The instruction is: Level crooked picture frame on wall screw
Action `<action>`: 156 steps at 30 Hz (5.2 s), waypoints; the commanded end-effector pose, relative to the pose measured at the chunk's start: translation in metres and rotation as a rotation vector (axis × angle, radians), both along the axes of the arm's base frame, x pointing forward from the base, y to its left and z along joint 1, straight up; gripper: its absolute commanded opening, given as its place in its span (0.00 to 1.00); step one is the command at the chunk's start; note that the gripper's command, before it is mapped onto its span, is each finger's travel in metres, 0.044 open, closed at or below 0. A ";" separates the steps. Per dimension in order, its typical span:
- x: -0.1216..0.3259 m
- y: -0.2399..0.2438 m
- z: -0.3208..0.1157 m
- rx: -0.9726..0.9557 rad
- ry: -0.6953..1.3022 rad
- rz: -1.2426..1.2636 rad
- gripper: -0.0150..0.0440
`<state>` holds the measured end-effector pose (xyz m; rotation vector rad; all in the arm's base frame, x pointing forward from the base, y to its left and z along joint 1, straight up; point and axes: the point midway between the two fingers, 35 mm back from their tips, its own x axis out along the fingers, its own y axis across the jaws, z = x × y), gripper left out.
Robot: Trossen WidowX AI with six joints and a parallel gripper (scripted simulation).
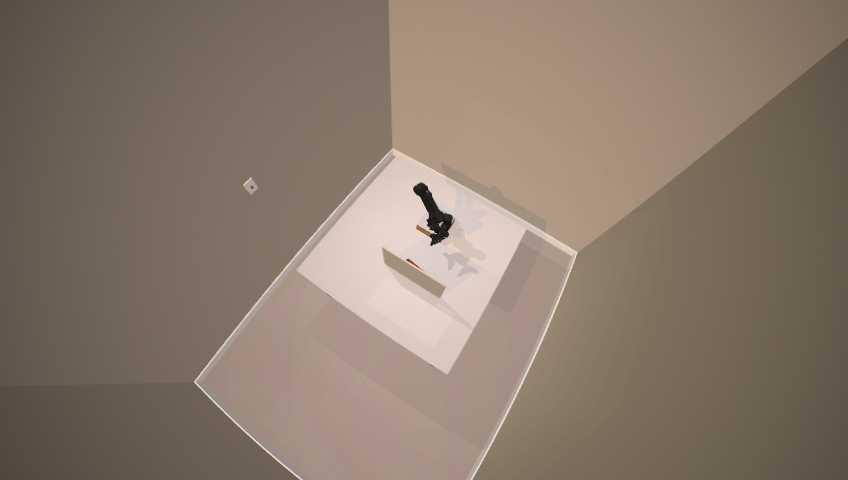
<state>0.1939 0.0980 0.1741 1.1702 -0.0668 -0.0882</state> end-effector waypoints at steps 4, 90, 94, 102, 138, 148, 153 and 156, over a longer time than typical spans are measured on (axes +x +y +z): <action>0.000 0.000 0.000 -0.004 0.000 0.004 0.69; 0.149 -0.020 -0.037 -0.007 -0.016 0.004 0.69; 0.155 -0.020 -0.036 -0.007 -0.016 0.004 0.69; 0.168 -0.022 -0.035 -0.007 -0.018 0.004 0.69; 0.185 -0.024 -0.035 -0.007 -0.019 0.004 0.69; 0.185 -0.024 -0.035 -0.007 -0.019 0.004 0.69; 0.185 -0.024 -0.035 -0.007 -0.019 0.004 0.56; 0.185 -0.024 -0.035 -0.007 -0.019 0.004 0.43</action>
